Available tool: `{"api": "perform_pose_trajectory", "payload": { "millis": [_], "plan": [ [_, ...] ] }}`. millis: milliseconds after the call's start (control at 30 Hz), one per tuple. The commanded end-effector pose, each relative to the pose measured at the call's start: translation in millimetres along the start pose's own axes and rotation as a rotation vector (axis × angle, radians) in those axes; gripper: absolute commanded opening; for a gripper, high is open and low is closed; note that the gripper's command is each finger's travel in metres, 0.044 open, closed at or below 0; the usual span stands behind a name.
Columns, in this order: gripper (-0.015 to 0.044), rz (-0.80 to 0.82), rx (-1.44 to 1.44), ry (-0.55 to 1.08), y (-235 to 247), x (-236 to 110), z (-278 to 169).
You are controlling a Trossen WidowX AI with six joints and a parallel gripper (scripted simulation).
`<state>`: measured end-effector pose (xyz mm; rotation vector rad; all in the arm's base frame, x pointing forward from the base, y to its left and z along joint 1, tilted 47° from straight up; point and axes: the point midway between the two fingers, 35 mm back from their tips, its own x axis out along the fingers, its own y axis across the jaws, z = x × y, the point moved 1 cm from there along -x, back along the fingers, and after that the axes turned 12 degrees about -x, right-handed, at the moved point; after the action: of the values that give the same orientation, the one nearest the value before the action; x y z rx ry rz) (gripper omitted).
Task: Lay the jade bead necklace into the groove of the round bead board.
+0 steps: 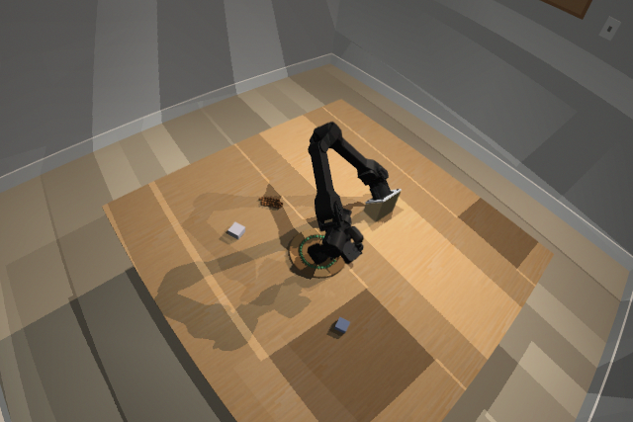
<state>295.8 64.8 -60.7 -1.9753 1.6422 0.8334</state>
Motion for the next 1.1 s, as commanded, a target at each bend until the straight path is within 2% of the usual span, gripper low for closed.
{"api": "perform_pose_trajectory", "payload": {
  "millis": [0, 1067],
  "plan": [
    [0.0000, 0.000, 0.001, 0.000, 0, 0, 0],
    [0.0000, 0.001, -0.009, 0.006, 11, 0, 9]
  ]
}}
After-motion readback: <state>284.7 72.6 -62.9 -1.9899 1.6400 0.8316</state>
